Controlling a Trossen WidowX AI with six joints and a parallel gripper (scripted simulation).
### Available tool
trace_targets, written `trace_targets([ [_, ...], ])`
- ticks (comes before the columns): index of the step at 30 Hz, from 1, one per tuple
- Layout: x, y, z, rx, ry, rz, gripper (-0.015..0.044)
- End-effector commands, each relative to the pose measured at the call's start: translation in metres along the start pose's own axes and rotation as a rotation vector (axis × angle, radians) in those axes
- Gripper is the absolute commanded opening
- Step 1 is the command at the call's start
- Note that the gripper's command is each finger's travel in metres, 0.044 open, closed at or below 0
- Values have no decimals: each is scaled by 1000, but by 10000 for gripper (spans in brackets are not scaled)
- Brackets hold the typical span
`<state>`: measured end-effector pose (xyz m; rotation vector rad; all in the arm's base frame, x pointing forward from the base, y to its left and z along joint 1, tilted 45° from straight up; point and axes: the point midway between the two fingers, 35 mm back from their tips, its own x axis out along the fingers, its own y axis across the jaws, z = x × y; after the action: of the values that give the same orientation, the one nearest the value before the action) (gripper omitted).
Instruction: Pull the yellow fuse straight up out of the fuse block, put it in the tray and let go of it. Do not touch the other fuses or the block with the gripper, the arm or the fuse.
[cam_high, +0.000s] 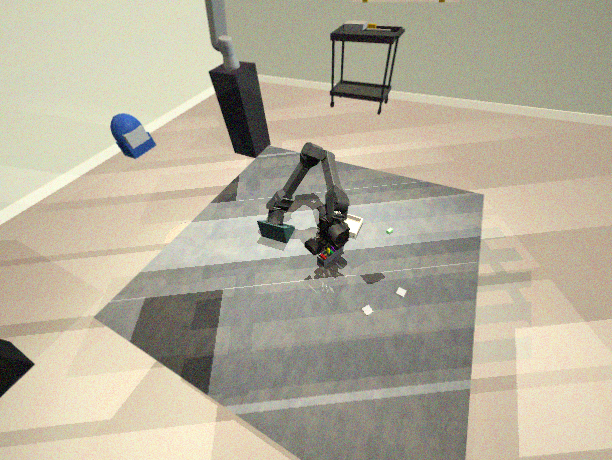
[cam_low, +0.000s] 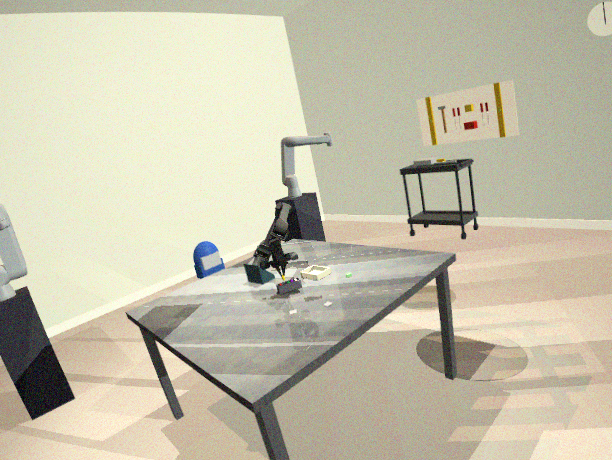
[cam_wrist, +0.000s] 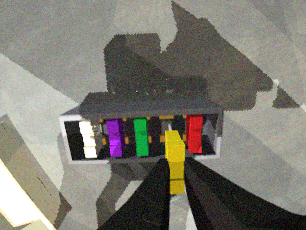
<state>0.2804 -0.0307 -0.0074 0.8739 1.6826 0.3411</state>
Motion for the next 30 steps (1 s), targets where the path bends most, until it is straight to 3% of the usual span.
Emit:
trace_targets([
  [1, -7, 0, 1, -9, -2, -6, 0],
  [11, -18, 5, 1, -9, -3, -8, 0],
  [30, -19, 146, -37, -6, -13, -16, 0],
])
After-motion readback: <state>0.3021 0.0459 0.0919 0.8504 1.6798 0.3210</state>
